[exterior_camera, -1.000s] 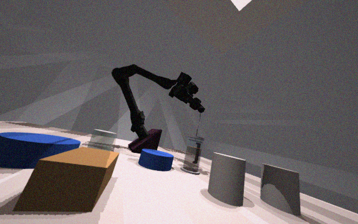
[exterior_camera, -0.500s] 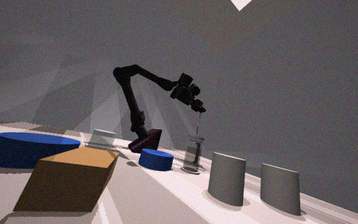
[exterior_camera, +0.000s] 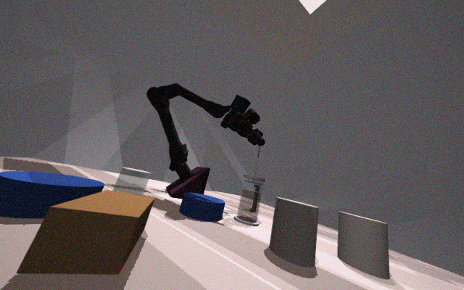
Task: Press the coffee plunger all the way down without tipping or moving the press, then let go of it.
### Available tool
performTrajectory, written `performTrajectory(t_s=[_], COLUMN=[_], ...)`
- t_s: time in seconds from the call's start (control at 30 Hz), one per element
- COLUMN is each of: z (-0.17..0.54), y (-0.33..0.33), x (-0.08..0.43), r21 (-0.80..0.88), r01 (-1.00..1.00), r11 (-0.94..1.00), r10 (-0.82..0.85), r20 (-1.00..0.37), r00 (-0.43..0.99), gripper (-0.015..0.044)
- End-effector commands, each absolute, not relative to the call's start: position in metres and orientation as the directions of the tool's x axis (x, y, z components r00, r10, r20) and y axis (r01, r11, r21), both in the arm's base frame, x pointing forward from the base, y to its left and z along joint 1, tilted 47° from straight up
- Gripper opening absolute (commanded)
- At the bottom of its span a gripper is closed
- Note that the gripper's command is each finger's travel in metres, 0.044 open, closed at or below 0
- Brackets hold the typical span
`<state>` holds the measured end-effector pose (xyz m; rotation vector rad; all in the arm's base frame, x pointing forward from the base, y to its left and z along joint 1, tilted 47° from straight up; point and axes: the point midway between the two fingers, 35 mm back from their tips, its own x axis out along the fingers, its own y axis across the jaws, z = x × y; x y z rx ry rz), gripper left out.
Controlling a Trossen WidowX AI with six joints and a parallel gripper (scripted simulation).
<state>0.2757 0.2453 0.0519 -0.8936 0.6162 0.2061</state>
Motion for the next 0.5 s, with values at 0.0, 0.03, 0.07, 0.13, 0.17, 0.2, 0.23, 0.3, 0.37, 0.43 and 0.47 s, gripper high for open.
performTrajectory(t_s=[0.0, 0.03, 0.07, 0.13, 0.17, 0.2, 0.23, 0.3, 0.37, 0.43, 0.47], z=[0.05, 0.05, 0.049, 0.047, 0.046, 0.045, 0.043, 0.041, 0.038, 0.036, 0.034], y=[0.244, 0.244, 0.244, 0.242, 0.241, 0.24, 0.24, 0.238, 0.236, 0.234, 0.233], x=[0.276, 0.276, 0.276, 0.277, 0.277, 0.277, 0.277, 0.278, 0.279, 0.279, 0.28], r21=[-0.669, -0.669, -0.669, -0.668, -0.668, -0.668, -0.668, -0.668, -0.668, -0.668, -0.668], r01=[-0.417, -0.417, -0.417, -0.417, -0.417, -0.417, -0.417, -0.417, -0.417, -0.417, -0.418], r11=[0.616, 0.616, 0.616, 0.616, 0.616, 0.616, 0.616, 0.616, 0.616, 0.616, 0.616], r10=[-0.085, -0.085, -0.085, -0.085, -0.085, -0.085, -0.085, -0.085, -0.085, -0.085, -0.085], r20=[-0.582, -0.582, -0.582, -0.582, -0.582, -0.583, -0.583, -0.583, -0.583, -0.583, -0.584], r00=[0.809, 0.809, 0.809, 0.809, 0.808, 0.808, 0.808, 0.808, 0.808, 0.808, 0.808], gripper=[0.0116, 0.0116, 0.0116, 0.0116, 0.0116, 0.0116, 0.0116, 0.0116, 0.0116, 0.0116, 0.0116])
